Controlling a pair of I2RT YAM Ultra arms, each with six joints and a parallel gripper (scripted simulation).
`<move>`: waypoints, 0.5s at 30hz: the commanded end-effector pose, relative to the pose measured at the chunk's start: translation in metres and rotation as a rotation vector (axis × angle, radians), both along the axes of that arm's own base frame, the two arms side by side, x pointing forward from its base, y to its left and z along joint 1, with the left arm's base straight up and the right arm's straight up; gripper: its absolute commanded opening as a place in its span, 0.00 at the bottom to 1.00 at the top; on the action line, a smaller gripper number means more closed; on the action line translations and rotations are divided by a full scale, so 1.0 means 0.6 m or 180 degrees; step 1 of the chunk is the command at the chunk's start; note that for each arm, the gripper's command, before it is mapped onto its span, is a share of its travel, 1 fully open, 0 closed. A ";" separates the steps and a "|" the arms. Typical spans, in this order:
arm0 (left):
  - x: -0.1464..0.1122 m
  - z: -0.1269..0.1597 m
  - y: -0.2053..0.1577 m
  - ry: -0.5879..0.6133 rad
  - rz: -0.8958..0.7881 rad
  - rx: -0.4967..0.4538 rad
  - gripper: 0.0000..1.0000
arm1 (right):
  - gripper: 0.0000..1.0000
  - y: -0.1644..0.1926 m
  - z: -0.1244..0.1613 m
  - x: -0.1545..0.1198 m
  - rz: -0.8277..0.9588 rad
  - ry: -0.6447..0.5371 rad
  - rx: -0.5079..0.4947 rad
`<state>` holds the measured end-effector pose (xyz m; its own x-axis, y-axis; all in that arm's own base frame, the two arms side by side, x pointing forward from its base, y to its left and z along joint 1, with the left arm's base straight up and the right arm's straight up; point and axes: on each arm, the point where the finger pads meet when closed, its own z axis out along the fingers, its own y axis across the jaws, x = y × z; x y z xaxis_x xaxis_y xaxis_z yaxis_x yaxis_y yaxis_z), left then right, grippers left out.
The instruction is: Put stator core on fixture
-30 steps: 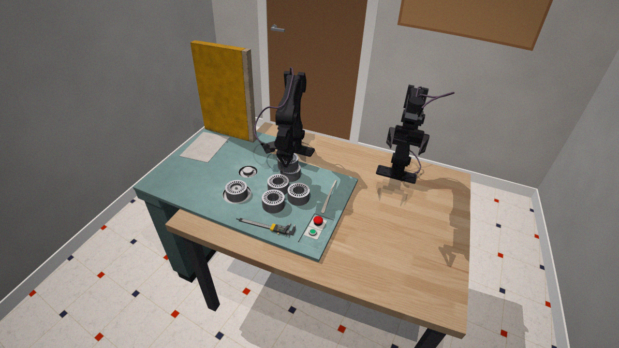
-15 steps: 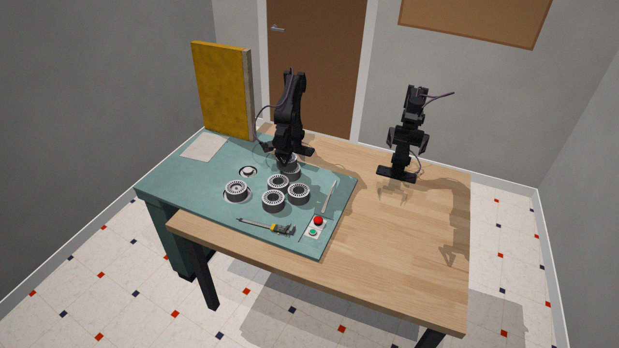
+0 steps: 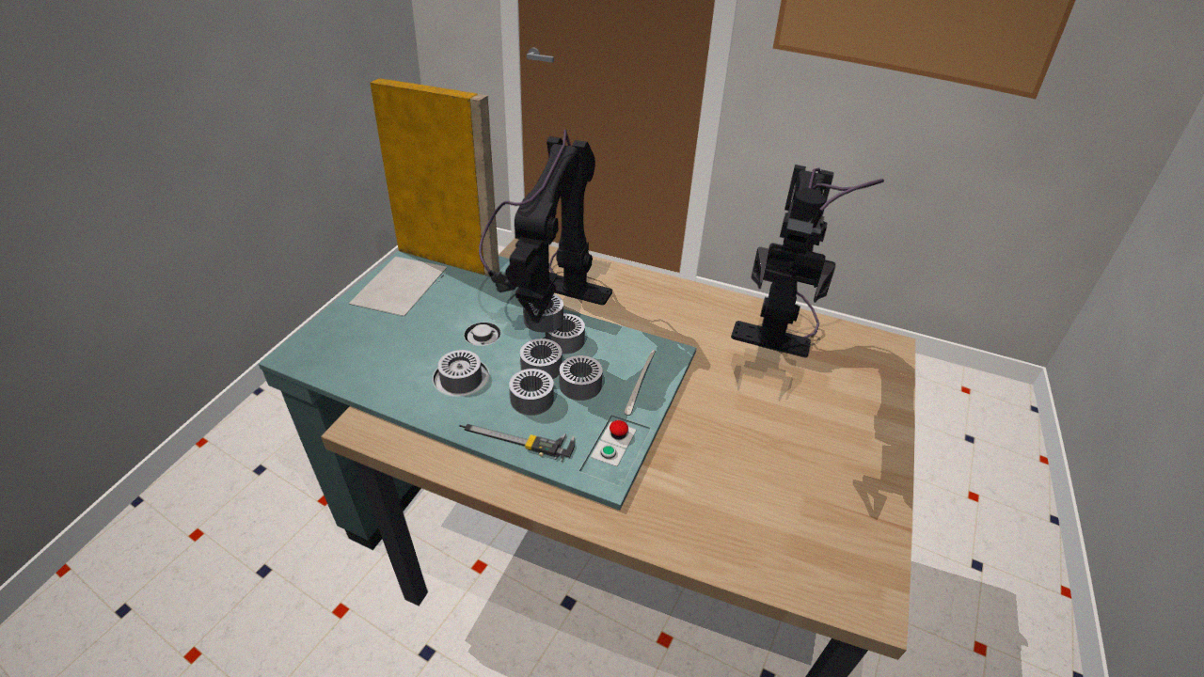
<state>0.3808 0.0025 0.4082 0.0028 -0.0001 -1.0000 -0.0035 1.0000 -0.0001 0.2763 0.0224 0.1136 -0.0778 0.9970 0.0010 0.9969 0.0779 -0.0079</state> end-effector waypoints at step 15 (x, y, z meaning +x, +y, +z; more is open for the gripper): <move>-0.012 0.036 0.002 -0.0179 0.0016 -0.0007 1.00 | 0.00 -0.068 0.049 0.024 -0.0355 -0.0163 -0.0037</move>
